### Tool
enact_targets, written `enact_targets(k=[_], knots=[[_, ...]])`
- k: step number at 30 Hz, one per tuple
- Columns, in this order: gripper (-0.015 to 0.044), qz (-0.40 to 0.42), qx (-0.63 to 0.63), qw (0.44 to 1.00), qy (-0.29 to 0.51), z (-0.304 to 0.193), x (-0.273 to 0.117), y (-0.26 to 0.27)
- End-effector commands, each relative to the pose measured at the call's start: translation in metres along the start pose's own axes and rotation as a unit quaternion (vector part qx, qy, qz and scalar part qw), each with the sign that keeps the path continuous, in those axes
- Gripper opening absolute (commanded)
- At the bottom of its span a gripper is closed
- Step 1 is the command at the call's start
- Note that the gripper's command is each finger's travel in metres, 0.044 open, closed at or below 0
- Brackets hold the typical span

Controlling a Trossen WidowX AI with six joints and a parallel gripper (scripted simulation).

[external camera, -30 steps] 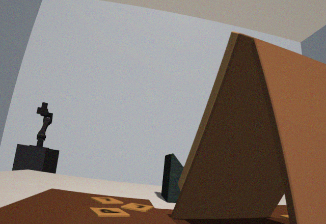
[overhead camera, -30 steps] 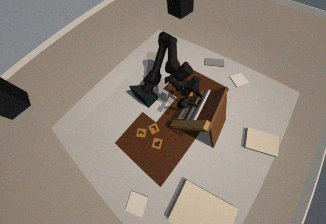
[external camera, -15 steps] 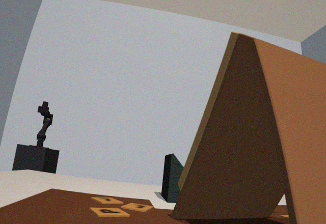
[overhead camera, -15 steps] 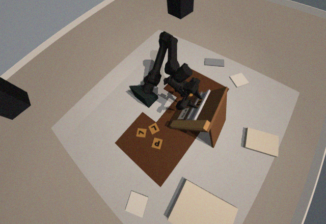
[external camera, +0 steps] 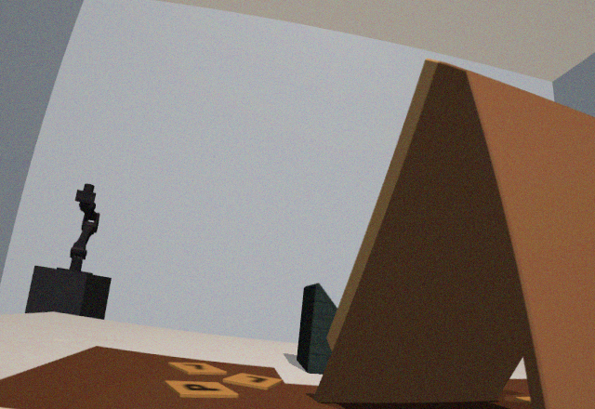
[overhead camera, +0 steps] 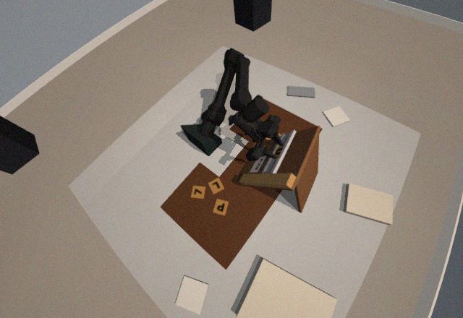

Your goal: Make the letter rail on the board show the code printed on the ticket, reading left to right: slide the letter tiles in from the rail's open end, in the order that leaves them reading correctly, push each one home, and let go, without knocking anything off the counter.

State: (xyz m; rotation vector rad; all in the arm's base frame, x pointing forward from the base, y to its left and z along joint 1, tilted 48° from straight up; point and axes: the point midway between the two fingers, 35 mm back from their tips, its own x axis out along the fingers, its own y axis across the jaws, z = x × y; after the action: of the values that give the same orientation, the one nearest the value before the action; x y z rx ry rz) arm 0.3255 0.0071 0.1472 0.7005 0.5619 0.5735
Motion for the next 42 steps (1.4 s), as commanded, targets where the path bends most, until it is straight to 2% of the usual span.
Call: enact_targets(k=[1,42], knots=[[0.0,0.002,-0.003,1.0,0.0,0.001,0.0,-0.002],[0.0,0.001,-0.003,1.0,-0.001,0.003,0.0,-0.024]])
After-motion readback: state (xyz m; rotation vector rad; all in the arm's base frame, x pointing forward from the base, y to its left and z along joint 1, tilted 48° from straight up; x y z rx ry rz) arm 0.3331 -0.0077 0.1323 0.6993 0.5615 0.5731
